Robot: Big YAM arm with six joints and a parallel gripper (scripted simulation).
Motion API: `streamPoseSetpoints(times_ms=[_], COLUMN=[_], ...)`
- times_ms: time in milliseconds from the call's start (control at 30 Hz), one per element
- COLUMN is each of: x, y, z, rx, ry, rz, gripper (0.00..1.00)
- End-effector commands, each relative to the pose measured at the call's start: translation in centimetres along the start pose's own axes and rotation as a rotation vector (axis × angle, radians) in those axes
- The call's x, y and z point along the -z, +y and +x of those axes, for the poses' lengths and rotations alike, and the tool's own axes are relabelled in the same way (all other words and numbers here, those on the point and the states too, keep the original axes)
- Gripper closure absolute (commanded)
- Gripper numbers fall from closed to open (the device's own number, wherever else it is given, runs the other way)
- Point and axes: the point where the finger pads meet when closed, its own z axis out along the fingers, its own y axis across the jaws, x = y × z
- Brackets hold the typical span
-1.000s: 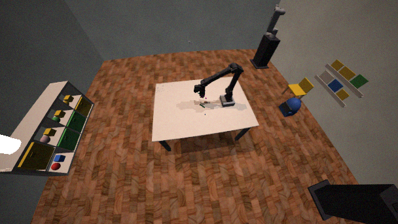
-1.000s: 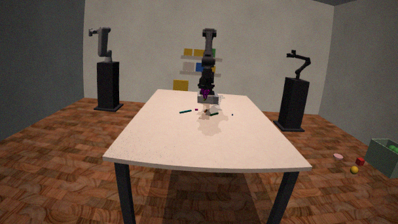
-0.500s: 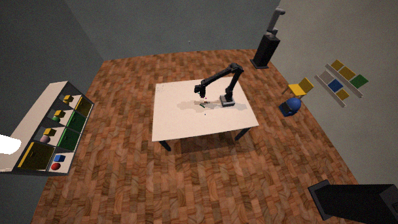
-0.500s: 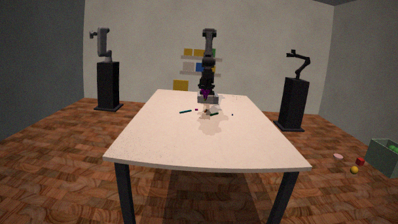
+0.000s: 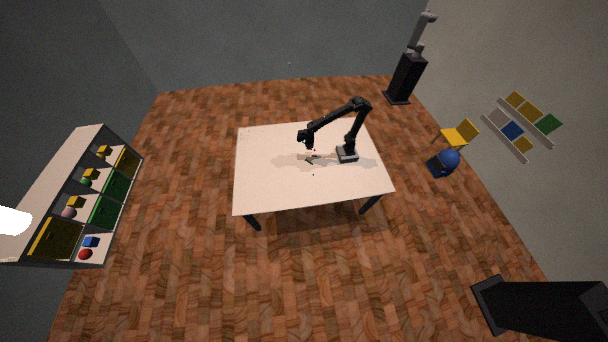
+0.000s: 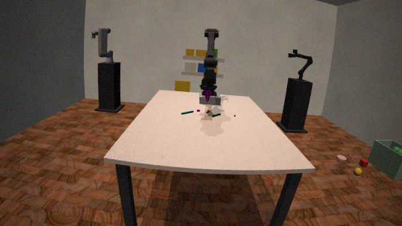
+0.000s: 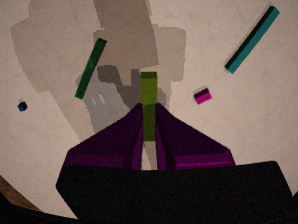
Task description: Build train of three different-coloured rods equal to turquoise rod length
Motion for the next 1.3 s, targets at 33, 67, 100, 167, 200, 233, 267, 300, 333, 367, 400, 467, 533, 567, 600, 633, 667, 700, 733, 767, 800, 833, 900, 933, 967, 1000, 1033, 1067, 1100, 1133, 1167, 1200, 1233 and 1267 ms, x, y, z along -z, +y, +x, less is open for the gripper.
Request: streamPoseSetpoints(times_ms=[33, 67, 100, 167, 200, 233, 267, 300, 333, 367, 400, 467, 533, 567, 600, 633, 667, 700, 733, 767, 800, 833, 900, 933, 967, 1000, 1033, 1067, 1100, 1133, 1167, 1200, 1233, 1267], x=[-0.4, -0.6, -0.8, -1.0, -1.0, -1.3, -1.7, -2.1, -2.5, -2.9, -3.4, -4.3, -5.2, -5.7, -6.1, -6.5, -6.9, -7.3, -7.3, -7.3, -7.6, -7.9, -8.4, -8.5, -8.7, -8.8, -8.9, -8.9, -9.0, -9.0, -9.0, -8.9, -8.8, -8.8], y=[0.3, 0.3, 0.2, 0.2, 0.2, 0.1, 0.1, 0.0, 0.0, -0.1, -0.2, -0.3, -0.3, -0.3, -0.3, -0.2, -0.2, -0.2, -0.2, -0.2, -0.3, -0.3, -0.3, -0.2, -0.2, -0.2, -0.2, -0.2, -0.2, -0.3, -0.3, -0.3, -0.2, -0.2], z=[-0.4, -0.4, -0.4, -0.4, -0.4, -0.4, -0.4, -0.4, -0.4, -0.4, -0.4, -0.4, -0.4, -0.4, -0.4, -0.4, -0.3, -0.3, -0.3, -0.3, -0.3, -0.3, -0.3, -0.3, -0.3, -0.3, -0.3, -0.3, -0.3, -0.1, -0.1, -0.2, -0.4, -0.4], rx=[0.016, 0.015, 0.014, 0.013, 0.013, 0.011, 0.011, 0.010, 0.008, 0.006, 0.004, 0.002, 0.001, 0.001, 0.001, 0.003, 0.003, 0.003, 0.003, 0.003, 0.000, 0.000, 0.001, 0.002, 0.003, 0.003, 0.002, 0.002, 0.002, 0.002, 0.002, 0.002, 0.002, 0.002], ry=[-0.013, -0.013, -0.012, -0.012, -0.012, -0.012, -0.012, -0.012, -0.012, -0.012, -0.011, -0.011, -0.011, -0.011, -0.011, -0.010, -0.010, -0.010, -0.010, -0.010, -0.010, -0.010, -0.010, -0.010, -0.010, -0.010, -0.010, -0.010, -0.009, -0.001, 0.000, -0.003, -0.006, -0.006], rz=[-0.002, -0.002, -0.002, -0.002, -0.002, -0.001, -0.001, -0.001, -0.001, -0.001, -0.001, -0.001, -0.001, -0.001, -0.001, -0.001, -0.001, -0.001, -0.001, -0.001, -0.001, -0.001, -0.001, -0.001, -0.001, -0.001, -0.001, -0.001, -0.001, 0.001, 0.001, 0.001, 0.000, 0.000], gripper=[0.96, 0.96, 0.96, 0.96, 0.96, 0.96, 0.96, 0.96, 0.96, 0.96, 0.96, 0.96, 0.96, 0.96, 0.96, 0.96, 0.96, 0.96, 0.96, 0.96, 0.96, 0.96, 0.96, 0.96, 0.96, 0.96, 0.96, 0.96, 0.96, 0.96, 0.96, 0.96, 0.96, 0.96])
